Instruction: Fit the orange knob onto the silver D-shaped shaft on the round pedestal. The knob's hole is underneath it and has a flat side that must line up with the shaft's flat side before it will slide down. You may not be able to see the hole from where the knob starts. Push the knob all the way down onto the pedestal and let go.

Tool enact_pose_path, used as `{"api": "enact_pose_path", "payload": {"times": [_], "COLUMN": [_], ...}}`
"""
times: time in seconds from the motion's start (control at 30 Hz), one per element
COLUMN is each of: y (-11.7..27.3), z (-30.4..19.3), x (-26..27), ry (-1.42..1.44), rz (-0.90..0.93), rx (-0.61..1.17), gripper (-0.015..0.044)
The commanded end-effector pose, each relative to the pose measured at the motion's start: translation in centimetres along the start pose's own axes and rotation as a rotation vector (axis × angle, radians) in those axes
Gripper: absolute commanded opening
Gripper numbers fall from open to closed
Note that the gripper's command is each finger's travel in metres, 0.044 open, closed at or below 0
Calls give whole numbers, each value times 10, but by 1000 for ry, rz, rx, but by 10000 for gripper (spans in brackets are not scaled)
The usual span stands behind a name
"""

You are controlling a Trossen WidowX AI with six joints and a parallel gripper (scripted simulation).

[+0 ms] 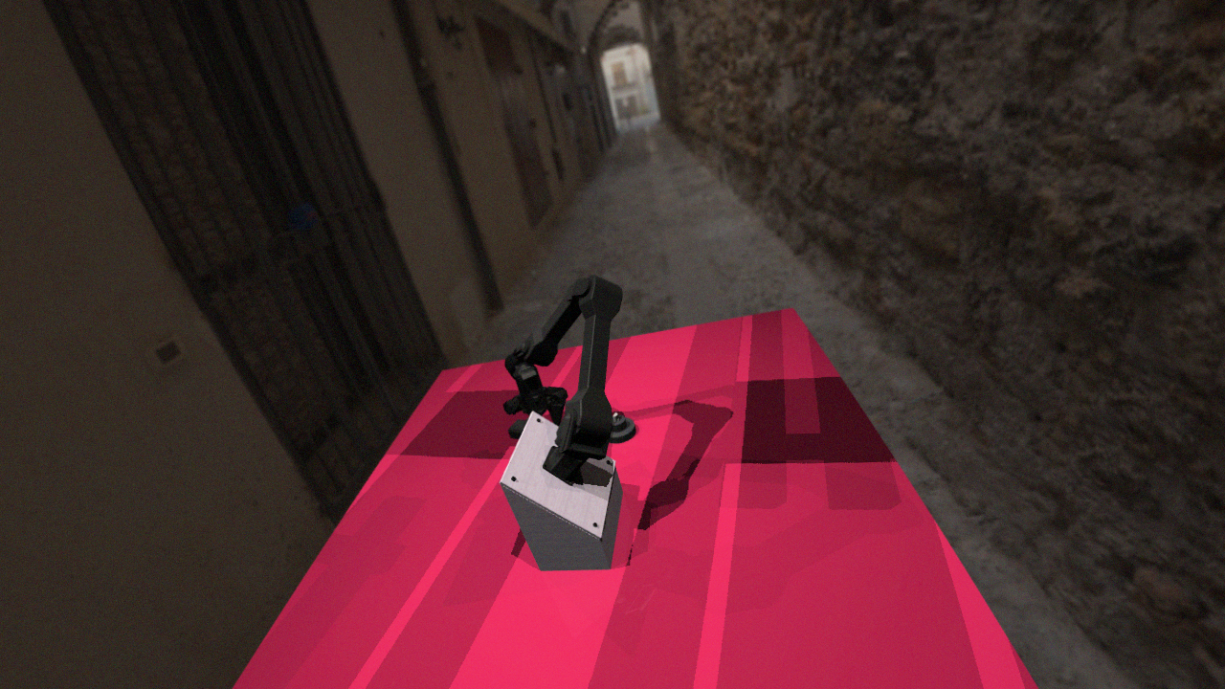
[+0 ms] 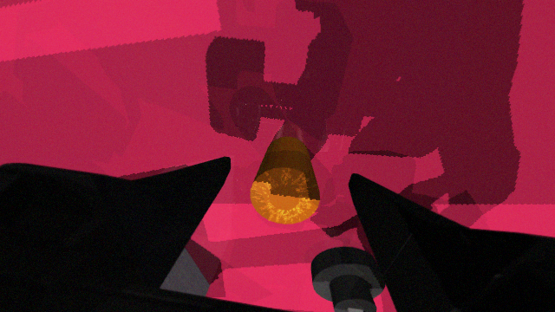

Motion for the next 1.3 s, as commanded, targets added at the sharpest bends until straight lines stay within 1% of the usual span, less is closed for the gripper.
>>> {"api": "enact_pose_path", "payload": {"times": [0.0,0.4,0.7,0.93,1.03,1.13,1.27], "y": [-8,-24,-24,-24,-20,-4,15], "z": [-2,-3,-3,-3,-3,-1,1], "x": [2,3,3,3,2,0,-3], "ry": [5,5,5,5,0,-12,-12], "rz": [5,5,5,5,-8,-36,-40], "rx": [8,11,11,11,10,5,-1], "gripper": [440,440,204,157,78,0,0]}}
Point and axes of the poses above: the point midway between the two fingers, 35 mm back from their tips, its own y axis back along the fingers, its own x axis across the jaws, z = x × y, the point moved 5 cm from there along y, back along the fingers, and after that the axes turned 15 degrees about y, right-handed, at the moved point
